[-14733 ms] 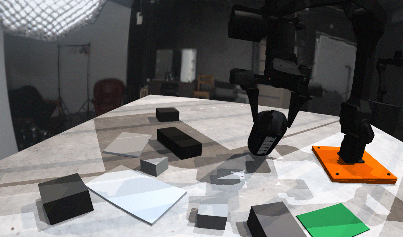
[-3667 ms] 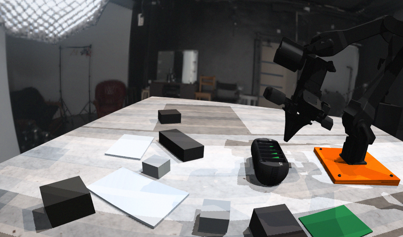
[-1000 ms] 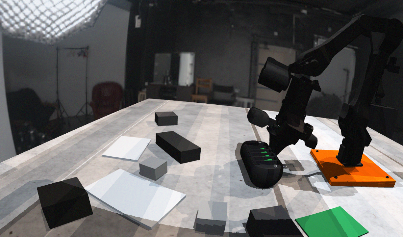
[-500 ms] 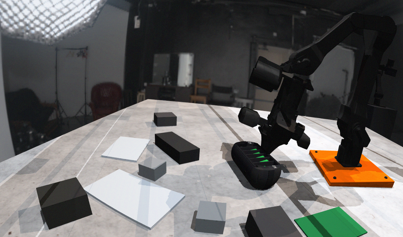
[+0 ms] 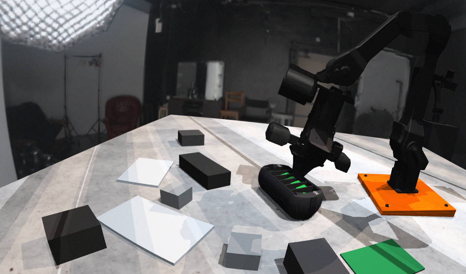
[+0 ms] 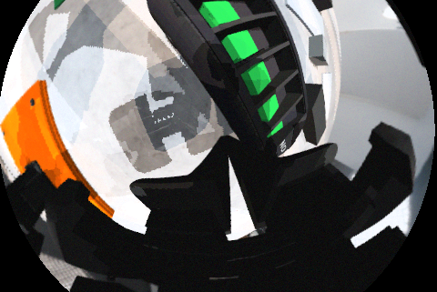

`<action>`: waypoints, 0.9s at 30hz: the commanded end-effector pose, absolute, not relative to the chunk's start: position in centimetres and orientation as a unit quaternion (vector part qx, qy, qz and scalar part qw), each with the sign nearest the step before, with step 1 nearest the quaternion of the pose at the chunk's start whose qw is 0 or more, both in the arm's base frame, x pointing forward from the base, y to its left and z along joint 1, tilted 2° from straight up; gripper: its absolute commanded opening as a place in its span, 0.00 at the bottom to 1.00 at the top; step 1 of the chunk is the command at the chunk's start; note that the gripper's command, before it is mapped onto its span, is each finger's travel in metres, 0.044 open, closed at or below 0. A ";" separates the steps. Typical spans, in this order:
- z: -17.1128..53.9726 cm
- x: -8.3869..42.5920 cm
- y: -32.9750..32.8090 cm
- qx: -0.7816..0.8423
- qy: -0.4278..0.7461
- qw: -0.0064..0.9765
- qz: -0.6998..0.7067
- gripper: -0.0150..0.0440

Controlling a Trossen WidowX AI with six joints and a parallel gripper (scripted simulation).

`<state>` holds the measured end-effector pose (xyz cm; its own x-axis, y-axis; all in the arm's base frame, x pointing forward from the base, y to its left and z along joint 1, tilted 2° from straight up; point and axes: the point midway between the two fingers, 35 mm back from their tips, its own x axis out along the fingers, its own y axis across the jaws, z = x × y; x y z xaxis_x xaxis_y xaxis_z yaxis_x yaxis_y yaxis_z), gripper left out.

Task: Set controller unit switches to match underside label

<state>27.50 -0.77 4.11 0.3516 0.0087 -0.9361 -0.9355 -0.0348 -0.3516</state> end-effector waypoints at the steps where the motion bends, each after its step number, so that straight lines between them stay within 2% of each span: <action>1: 4.2 27.4 -0.8 -0.590 0.393 0.573 0.412 0.25; 11: 8.8 20.6 -0.9 -0.586 0.393 0.574 0.415 0.25; 16: 8.9 20.9 -0.9 -0.592 0.386 0.567 0.424 0.25; 27: 9.2 26.6 -1.6 -0.667 0.260 0.464 0.521 0.25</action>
